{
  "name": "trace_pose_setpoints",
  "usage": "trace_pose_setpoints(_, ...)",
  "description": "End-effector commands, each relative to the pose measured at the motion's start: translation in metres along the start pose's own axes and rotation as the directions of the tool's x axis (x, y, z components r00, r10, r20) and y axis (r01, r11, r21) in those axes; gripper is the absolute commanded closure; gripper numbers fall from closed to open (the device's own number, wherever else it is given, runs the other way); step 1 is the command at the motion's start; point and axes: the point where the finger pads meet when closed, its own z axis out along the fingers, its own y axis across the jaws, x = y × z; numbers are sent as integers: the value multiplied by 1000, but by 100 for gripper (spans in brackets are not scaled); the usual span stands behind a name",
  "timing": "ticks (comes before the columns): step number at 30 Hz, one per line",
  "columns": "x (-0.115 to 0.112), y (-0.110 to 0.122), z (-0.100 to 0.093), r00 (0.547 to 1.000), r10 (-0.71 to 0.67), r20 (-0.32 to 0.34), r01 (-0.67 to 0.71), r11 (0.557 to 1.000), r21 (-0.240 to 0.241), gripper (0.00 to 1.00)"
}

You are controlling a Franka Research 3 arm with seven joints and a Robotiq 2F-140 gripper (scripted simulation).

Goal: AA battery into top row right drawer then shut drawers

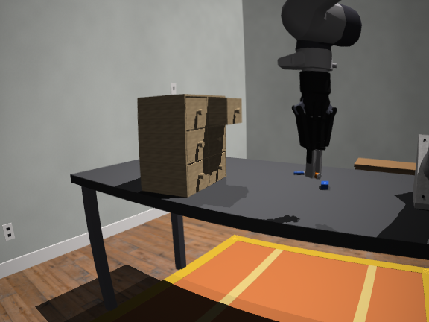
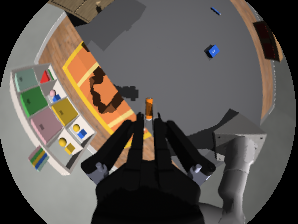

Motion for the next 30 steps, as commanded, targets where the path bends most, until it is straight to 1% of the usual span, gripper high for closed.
trace_pose_setpoints(1,-6,1,-1,1000,18,17,-18,1000,-6,85)
trace_pose_setpoints(5,-6,1,-1,1000,19,17,-19,1000,-6,85)
trace_pose_setpoints(7,-3,0,-1,999,42,17,-42,999,-7,85)
trace_pose_setpoints(9,4,-2,-3,993,115,18,-114,993,-7,85)
trace_pose_setpoints(11,18,-6,-5,968,248,20,-248,969,-9,85)
trace_pose_setpoints(13,18,-6,-5,968,248,20,-248,969,-9,85)
trace_pose_setpoints(14,23,-7,-6,957,291,20,-291,957,-10,85)
trace_pose_setpoints(16,23,-7,-6,957,291,20,-291,957,-10,85)
trace_pose_setpoints(18,28,-8,-6,942,336,21,-336,942,-11,85)
trace_pose_setpoints(22,29,-8,-7,937,348,21,-348,937,-11,85)
trace_pose_setpoints(30,41,-10,-8,894,447,21,-447,895,-13,85)
